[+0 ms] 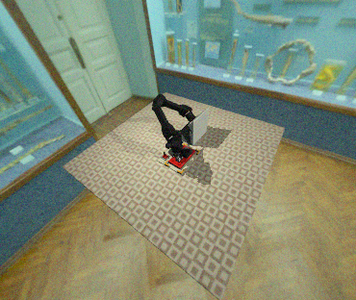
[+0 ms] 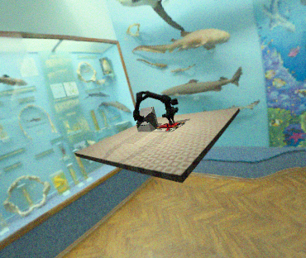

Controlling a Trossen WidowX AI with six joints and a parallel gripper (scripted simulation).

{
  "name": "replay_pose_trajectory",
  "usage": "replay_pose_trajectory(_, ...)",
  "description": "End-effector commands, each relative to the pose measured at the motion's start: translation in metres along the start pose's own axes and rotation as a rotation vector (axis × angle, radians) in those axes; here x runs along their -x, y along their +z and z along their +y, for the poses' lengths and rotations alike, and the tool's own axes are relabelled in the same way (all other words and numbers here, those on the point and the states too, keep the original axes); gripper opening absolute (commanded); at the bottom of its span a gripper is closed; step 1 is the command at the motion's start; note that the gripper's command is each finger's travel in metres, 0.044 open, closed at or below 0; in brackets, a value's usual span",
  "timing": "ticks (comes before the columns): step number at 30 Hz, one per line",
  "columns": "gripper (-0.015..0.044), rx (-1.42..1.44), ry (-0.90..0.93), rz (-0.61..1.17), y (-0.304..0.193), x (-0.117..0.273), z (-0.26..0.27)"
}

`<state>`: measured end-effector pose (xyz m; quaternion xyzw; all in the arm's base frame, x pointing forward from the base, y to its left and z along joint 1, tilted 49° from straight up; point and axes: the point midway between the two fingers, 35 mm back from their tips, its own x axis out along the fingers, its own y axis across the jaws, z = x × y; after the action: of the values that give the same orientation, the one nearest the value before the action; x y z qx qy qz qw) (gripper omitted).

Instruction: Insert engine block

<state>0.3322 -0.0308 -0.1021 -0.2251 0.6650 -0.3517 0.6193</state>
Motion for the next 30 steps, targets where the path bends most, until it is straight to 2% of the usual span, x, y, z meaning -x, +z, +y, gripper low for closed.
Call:
replay_pose_trajectory(1, 0.0159, 0.009, -0.007, 0.002, -0.0009, -0.0024, -0.0004)
replay_pose_trajectory(30, 0.0159, 0.009, -0.007, 0.002, -0.0008, -0.0059, -0.0006)
